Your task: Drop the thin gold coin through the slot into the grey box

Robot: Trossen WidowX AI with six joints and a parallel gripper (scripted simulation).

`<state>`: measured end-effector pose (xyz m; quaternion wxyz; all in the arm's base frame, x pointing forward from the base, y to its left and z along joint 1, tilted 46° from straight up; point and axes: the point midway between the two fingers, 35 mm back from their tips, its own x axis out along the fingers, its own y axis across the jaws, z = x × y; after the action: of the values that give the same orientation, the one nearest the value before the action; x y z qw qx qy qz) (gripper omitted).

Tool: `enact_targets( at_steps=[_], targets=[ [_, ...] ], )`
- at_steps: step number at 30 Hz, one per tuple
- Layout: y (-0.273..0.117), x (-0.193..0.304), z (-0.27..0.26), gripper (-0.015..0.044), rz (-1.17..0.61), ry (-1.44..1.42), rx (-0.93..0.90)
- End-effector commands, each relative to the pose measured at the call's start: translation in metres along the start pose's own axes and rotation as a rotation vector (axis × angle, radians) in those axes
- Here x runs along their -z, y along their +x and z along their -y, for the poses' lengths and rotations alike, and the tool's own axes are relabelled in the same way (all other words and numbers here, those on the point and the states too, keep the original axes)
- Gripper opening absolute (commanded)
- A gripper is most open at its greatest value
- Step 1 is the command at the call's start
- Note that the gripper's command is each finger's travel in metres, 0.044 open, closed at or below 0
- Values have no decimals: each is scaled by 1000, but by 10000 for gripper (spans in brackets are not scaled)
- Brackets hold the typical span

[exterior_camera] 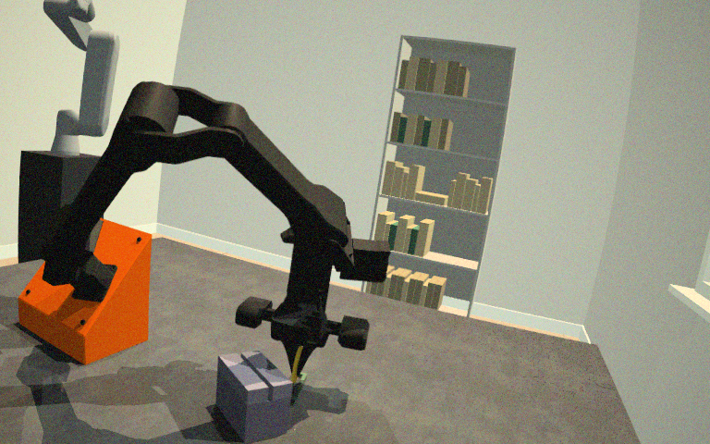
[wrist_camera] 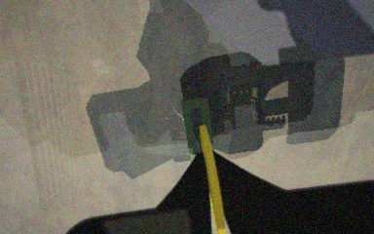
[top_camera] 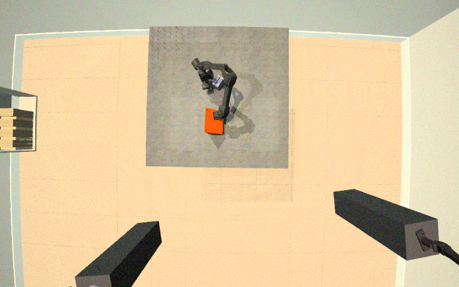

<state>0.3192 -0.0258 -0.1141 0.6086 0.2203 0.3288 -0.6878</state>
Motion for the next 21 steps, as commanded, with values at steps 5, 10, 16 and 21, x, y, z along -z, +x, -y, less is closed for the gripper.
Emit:
enact_targets(
  at_steps=[5, 10, 16, 21],
  targets=[
    [-24, 1, -5, 0, -8, 7, -12],
    [-37, 1, -5, 0, -9, 7, -12],
    [-52, 1, -4, 0, -9, 7, -12],
    [-65, 1, -3, 0, -9, 7, -12]
  ],
)
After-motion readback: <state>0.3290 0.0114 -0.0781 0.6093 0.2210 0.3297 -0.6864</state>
